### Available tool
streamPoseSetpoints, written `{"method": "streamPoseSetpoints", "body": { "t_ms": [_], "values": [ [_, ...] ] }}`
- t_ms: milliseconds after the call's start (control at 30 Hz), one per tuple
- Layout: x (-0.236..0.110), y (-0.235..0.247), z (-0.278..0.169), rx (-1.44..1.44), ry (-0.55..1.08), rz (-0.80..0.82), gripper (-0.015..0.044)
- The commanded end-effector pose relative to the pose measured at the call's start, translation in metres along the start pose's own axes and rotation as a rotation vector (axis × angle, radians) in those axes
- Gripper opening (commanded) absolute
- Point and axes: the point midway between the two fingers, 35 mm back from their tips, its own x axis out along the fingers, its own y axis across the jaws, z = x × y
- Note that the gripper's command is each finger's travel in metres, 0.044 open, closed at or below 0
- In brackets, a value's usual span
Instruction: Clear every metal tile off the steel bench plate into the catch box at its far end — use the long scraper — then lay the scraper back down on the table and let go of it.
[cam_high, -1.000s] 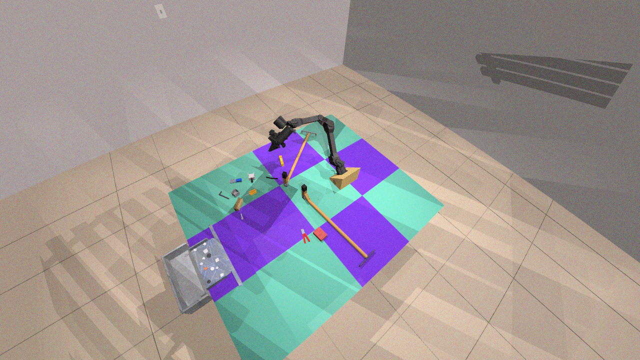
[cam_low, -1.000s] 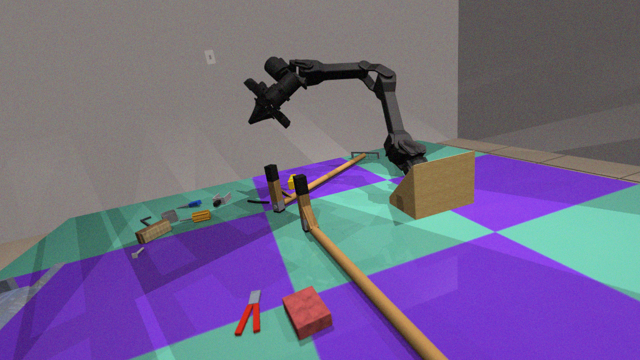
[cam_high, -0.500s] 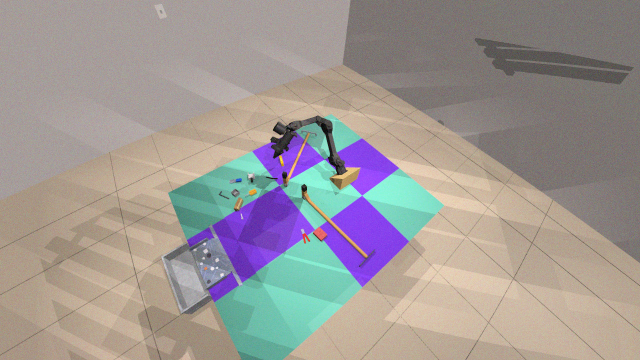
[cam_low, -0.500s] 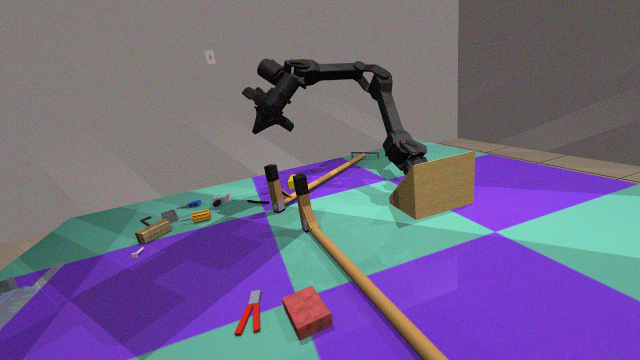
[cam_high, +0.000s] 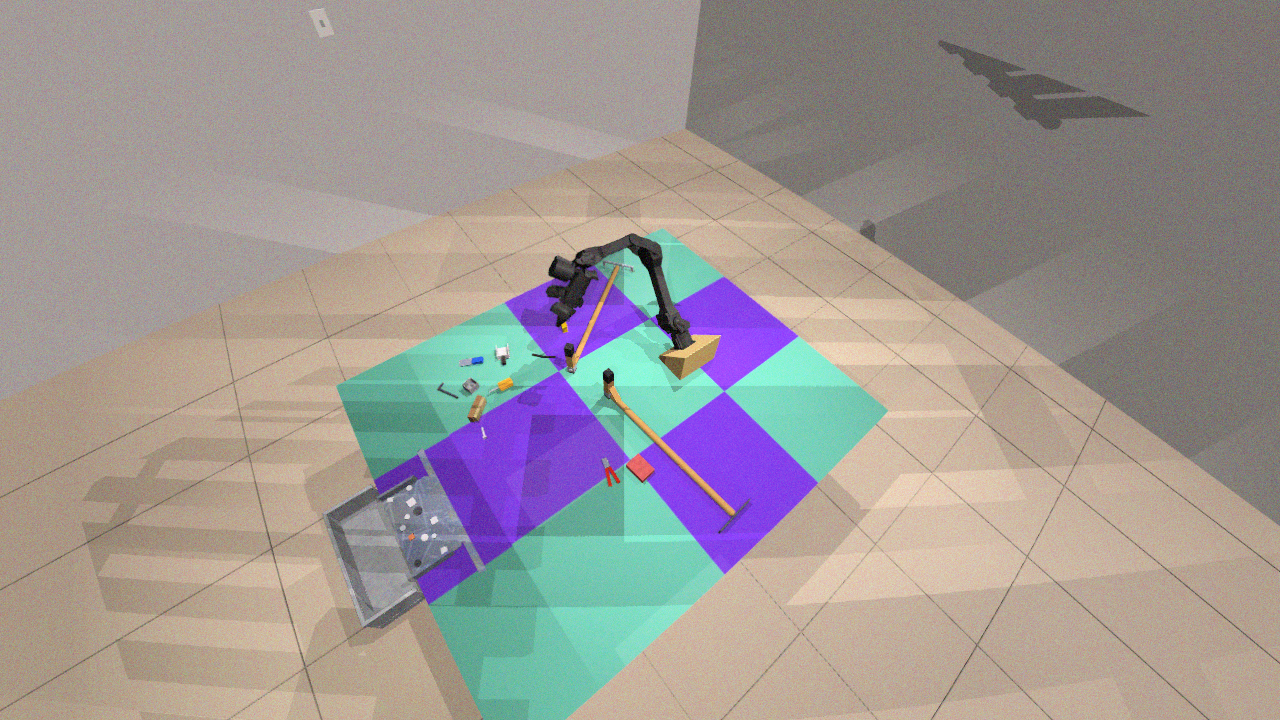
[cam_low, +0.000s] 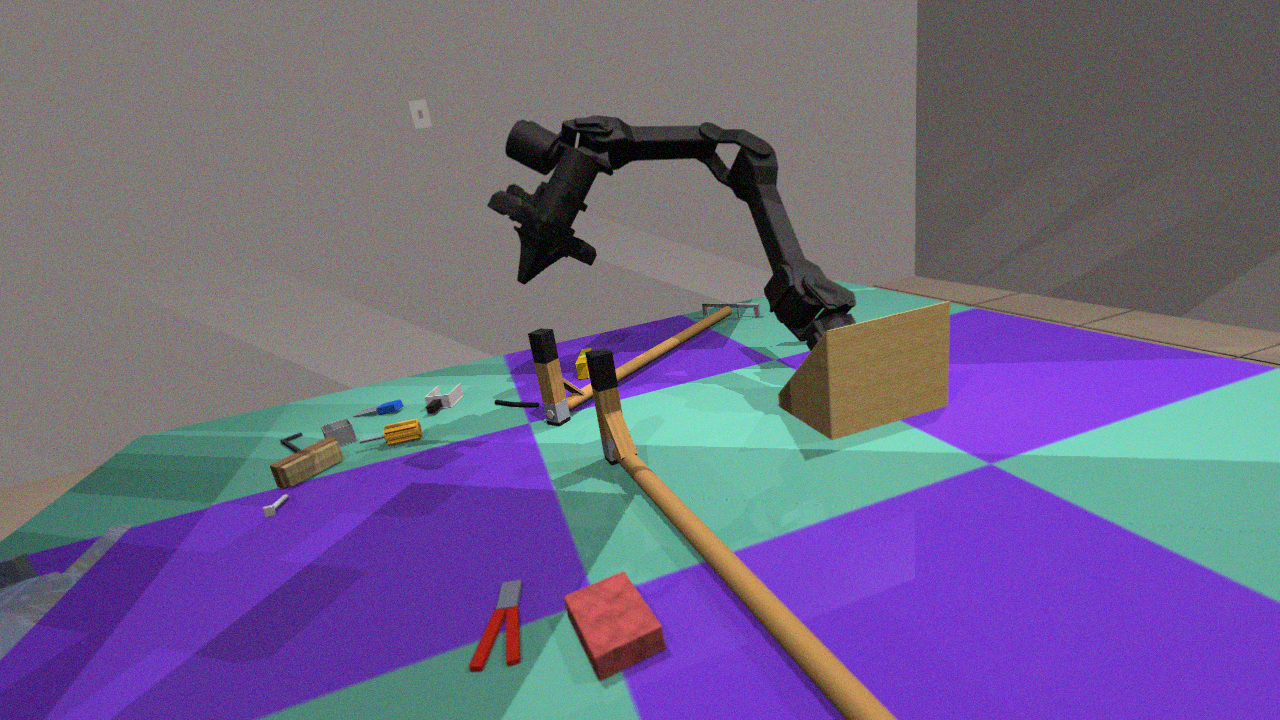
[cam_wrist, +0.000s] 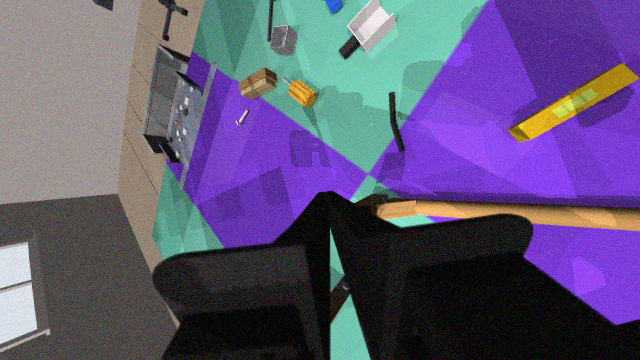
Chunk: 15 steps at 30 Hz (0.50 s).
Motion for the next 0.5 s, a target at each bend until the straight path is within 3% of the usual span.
{"method": "streamPoseSetpoints", "body": {
  "t_ms": [0,467],
  "values": [
    [0.003,0.001,-0.011,-0.035,0.022,-0.036,0.0000],
    [0.005,0.004,-0.044,-0.181,0.076,-0.148,0.0000]
  ]
}}
